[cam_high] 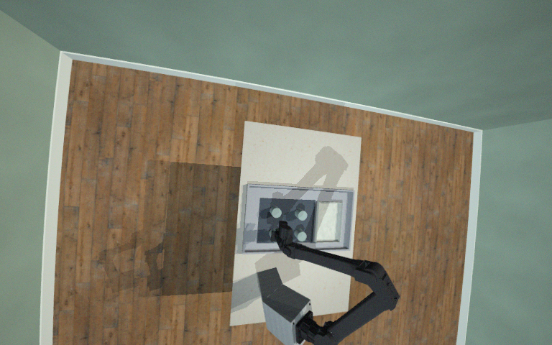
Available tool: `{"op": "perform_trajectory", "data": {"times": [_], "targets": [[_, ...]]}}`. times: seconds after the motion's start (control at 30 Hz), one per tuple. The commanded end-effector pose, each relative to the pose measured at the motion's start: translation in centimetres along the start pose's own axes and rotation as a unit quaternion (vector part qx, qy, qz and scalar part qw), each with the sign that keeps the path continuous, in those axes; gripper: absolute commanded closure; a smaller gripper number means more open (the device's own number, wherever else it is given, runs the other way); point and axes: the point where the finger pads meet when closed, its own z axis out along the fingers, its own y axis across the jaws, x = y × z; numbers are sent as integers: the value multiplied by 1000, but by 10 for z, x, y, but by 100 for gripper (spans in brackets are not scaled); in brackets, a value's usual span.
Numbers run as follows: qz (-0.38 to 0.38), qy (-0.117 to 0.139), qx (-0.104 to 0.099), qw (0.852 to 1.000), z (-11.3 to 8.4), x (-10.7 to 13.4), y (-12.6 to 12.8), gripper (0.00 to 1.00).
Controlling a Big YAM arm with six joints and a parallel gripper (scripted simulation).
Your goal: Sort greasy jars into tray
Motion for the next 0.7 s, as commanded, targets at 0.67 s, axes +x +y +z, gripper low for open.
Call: {"op": "perform_trajectory", "data": {"times": [0.67], "targets": [[-24, 43, 1, 999, 3, 53, -5, 100]]}}
